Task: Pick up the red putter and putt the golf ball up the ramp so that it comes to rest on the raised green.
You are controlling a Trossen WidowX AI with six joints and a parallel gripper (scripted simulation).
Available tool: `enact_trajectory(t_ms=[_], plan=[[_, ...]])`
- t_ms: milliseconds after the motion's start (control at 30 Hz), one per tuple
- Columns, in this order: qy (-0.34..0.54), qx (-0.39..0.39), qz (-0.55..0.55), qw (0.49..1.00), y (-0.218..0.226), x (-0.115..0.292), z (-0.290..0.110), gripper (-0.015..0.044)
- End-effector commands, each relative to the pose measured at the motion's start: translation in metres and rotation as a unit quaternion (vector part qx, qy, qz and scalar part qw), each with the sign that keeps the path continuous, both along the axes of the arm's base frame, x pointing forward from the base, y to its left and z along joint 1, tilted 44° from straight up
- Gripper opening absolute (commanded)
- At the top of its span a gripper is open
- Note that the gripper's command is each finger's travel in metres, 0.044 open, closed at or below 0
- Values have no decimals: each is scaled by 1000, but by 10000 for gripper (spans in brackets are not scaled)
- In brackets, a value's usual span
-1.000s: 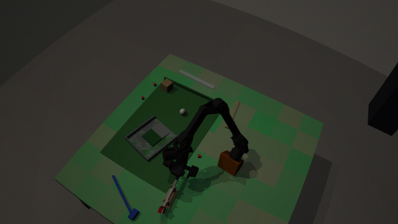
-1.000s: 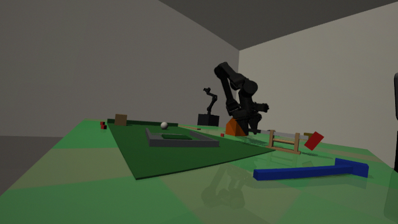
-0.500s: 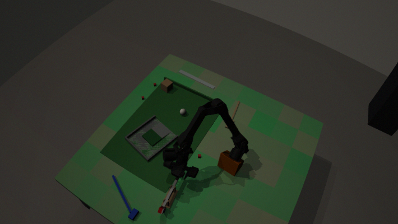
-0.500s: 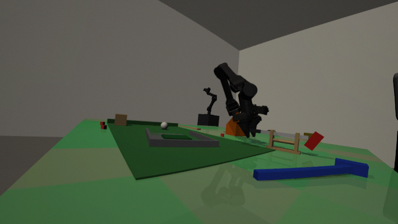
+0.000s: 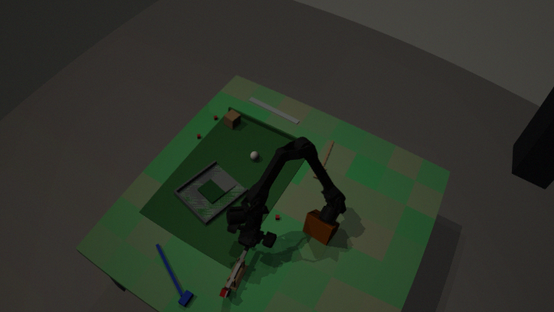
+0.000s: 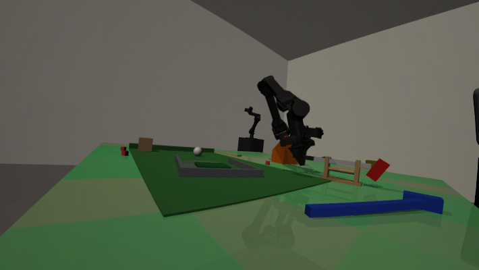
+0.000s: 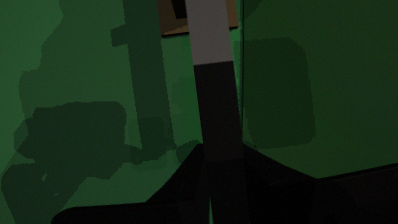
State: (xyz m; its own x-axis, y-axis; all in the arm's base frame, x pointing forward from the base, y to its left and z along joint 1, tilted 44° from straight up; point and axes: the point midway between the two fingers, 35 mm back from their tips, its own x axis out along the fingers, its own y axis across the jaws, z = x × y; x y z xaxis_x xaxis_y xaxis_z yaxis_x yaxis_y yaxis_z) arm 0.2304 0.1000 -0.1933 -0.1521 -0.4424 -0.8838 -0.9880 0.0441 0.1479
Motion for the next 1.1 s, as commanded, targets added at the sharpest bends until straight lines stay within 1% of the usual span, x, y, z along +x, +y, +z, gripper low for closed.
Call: enact_trajectory(t_ms=[0, 133, 400, 467, 567, 600, 633, 833, 1067], plan=[[-1, 0, 0, 1000, 3, 2, 3, 0], [0, 1, 0, 1000, 19, 7, 18, 0], [1, 2, 0, 1000, 64, 14, 69, 0], [1, 2, 0, 1000, 68, 13, 74, 0], [1, 2, 0, 1000, 68, 13, 74, 0], [-2, -1, 3, 1000, 61, 14, 68, 0], [-6, -2, -4, 1000, 60, 16, 71, 0], [-59, -19, -86, 994, 36, 37, 103, 0], [-120, -40, -179, 976, 4, 54, 140, 0]])
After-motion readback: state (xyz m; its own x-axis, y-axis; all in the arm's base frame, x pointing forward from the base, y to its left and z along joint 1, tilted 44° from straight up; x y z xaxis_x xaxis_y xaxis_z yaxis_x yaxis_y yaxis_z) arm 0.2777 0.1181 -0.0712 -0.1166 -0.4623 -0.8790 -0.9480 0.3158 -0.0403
